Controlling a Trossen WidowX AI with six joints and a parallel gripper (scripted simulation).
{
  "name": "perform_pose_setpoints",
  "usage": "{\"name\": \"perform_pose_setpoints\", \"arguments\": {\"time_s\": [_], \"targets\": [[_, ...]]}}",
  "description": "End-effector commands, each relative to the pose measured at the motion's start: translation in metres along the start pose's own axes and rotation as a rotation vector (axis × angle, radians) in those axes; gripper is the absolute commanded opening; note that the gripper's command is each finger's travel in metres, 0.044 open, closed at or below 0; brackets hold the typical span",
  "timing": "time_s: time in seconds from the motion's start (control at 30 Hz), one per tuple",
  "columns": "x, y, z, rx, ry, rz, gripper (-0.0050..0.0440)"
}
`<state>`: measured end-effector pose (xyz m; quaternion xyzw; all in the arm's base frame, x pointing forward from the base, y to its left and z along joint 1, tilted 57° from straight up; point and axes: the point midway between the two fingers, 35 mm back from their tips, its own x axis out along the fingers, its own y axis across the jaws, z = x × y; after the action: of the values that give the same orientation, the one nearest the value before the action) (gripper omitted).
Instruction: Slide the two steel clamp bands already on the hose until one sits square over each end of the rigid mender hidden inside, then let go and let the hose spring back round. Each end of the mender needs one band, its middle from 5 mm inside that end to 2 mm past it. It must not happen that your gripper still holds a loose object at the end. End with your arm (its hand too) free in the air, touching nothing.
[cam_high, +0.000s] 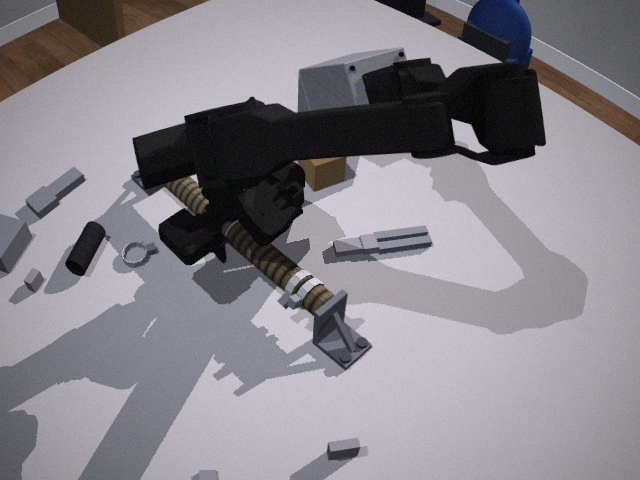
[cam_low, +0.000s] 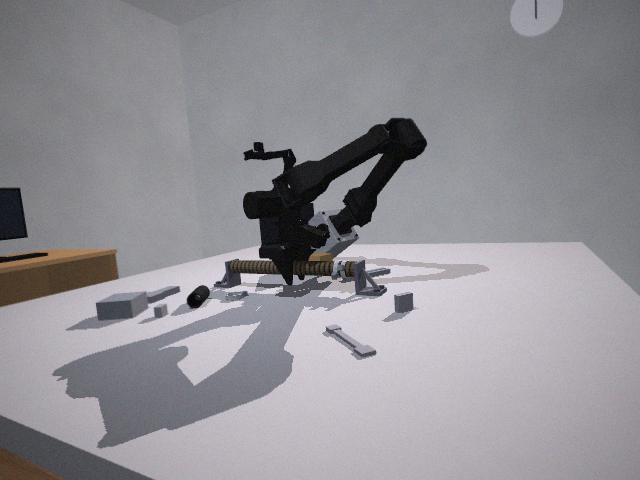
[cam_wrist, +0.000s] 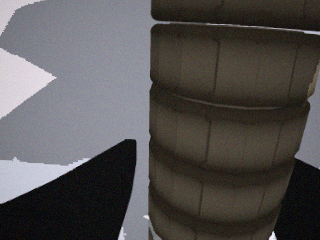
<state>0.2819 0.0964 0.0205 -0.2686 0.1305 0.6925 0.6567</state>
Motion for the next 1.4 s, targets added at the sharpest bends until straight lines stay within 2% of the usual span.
{"name": "perform_pose_setpoints", "arguments": {"time_s": [0.0, 0.17, 0.4, 0.73, 0.83, 0.93, 0.97, 1.03, 1.3, 1.37], "targets": [[-0.0006, -0.0006, 0.0005, 0.0, -0.001, -0.004, 0.0193], [-0.0006, -0.0006, 0.0005, 0.0, -0.001, -0.004, 0.016], [-0.0006, -0.0006, 0.0005, 0.0, -0.001, -0.004, 0.015], [-0.0006, -0.0006, 0.0005, 0.0, -0.001, -0.004, 0.0083], [-0.0006, -0.0006, 0.0005, 0.0, -0.001, -0.004, 0.0077], [-0.0006, -0.0006, 0.0005, 0.0, -0.001, -0.004, 0.0005], [-0.0006, -0.0006, 0.0005, 0.0, -0.001, -0.004, 0.0], [-0.0006, -0.0006, 0.0005, 0.0, -0.001, -0.004, 0.0], [-0.0006, -0.0006, 0.0005, 0.0, -0.001, -0.004, 0.0192], [-0.0006, -0.0006, 0.0005, 0.0, -0.001, -0.004, 0.0192]]}}
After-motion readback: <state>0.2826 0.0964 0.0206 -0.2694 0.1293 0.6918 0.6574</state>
